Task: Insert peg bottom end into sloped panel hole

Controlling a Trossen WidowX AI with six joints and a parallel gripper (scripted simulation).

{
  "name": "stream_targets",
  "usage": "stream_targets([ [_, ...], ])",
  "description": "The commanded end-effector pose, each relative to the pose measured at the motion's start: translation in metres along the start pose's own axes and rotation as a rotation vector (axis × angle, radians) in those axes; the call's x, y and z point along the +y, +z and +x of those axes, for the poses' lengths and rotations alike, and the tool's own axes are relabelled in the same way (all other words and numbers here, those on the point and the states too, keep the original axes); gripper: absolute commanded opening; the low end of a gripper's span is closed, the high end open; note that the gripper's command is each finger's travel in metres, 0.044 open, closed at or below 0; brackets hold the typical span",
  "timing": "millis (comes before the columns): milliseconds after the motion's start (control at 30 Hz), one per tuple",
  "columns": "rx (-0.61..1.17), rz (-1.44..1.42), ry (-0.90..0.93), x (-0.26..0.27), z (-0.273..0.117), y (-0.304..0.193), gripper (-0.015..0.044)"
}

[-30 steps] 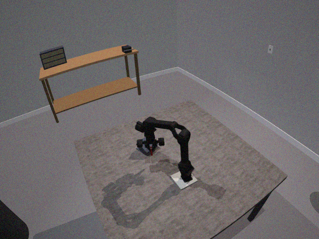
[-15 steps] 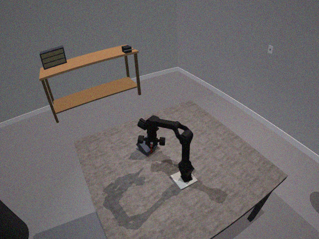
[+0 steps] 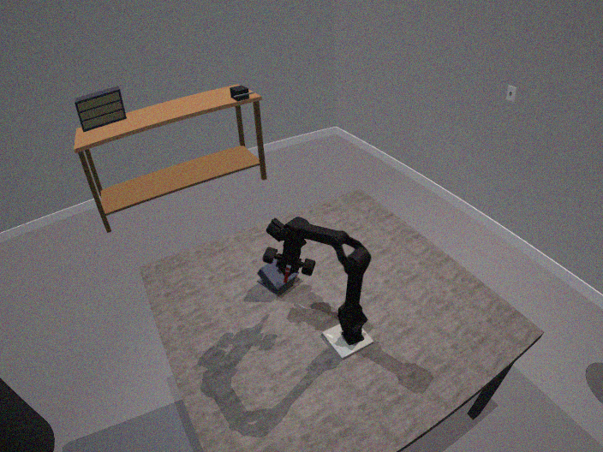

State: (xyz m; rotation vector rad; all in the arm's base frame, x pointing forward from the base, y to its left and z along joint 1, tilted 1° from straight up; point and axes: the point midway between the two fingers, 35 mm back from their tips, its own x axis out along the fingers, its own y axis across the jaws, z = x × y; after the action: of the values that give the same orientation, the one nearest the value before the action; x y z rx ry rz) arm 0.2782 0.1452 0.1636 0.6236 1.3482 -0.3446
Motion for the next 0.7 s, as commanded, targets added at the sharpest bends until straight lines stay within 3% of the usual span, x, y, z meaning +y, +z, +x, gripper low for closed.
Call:
stream_targets([
  [0, -0.009, 0.052, 0.03, 0.0, -0.002, 0.004, 0.0],
  [667, -0.073, 0.287, 0.187, -0.001, -0.016, 0.03, 0.0],
])
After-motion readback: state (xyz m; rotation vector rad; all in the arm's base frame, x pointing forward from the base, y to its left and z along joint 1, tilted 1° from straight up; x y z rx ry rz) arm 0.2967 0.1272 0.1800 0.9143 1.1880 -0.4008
